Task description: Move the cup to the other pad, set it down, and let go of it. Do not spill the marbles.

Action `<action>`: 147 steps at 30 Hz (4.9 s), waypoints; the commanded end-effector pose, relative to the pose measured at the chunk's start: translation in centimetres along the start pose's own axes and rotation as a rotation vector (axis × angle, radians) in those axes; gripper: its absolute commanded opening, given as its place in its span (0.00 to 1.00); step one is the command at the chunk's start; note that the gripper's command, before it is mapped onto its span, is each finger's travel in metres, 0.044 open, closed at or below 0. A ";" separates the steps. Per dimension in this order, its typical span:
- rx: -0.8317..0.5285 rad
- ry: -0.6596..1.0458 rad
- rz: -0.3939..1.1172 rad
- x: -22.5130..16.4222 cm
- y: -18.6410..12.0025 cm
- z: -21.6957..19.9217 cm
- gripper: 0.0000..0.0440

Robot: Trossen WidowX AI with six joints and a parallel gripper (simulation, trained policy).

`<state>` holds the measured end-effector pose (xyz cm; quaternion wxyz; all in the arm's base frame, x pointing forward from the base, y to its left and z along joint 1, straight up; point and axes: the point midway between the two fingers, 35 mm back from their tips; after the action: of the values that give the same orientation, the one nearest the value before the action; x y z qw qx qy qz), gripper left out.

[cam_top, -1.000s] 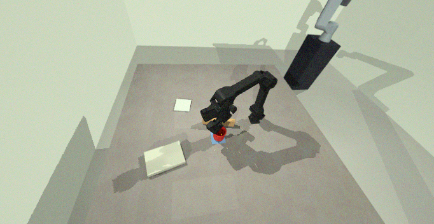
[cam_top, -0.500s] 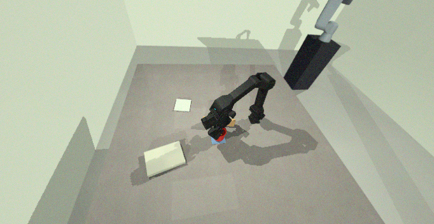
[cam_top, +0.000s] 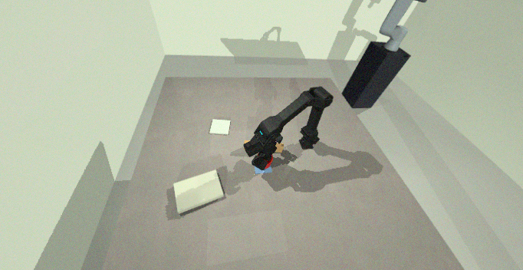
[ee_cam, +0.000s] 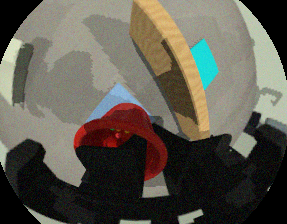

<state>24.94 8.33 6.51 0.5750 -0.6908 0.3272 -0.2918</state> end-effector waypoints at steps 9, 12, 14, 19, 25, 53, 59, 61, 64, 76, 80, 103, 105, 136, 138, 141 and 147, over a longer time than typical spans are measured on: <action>-0.002 0.019 0.005 0.2 -0.6 -1.3 0.02; 0.005 0.033 0.008 0.3 -1.2 -1.6 0.01; 0.012 0.045 0.011 0.4 -1.6 -1.9 0.01; 0.036 0.082 0.014 0.7 -3.0 -2.5 0.01; 0.077 0.138 0.011 1.2 -4.9 -3.3 0.00; 0.260 0.404 -0.070 7.8 -9.1 -6.0 0.00; 0.278 0.450 -0.088 9.3 -8.8 -6.9 0.00; 0.282 0.464 -0.093 9.7 -8.7 -7.2 0.00; 0.286 0.485 -0.099 10.3 -8.3 -7.6 0.00; 0.287 0.556 -0.115 12.0 -6.2 -9.2 0.00; 0.284 0.575 -0.117 12.3 -5.3 -9.6 0.00; 0.244 0.641 -0.096 11.2 1.1 -11.8 0.01; 0.236 0.645 -0.092 11.0 1.6 -12.0 0.01; 0.397 0.711 -0.151 10.8 0.5 -13.7 0.52; 0.409 0.714 -0.157 10.8 0.3 -13.9 0.55; 0.427 0.720 -0.166 10.7 -0.2 -14.1 0.60; 0.462 0.734 -0.189 10.7 -1.4 -14.7 0.67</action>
<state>20.43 -8.78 9.95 0.5269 -0.4281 0.3781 -0.6294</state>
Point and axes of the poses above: the point midway between the two fingers, 35 mm back from their tips, its own y axis out along the fingers, its own z axis across the jaws, x = y × z, and after that the axes turned 12 degrees about y, right-handed
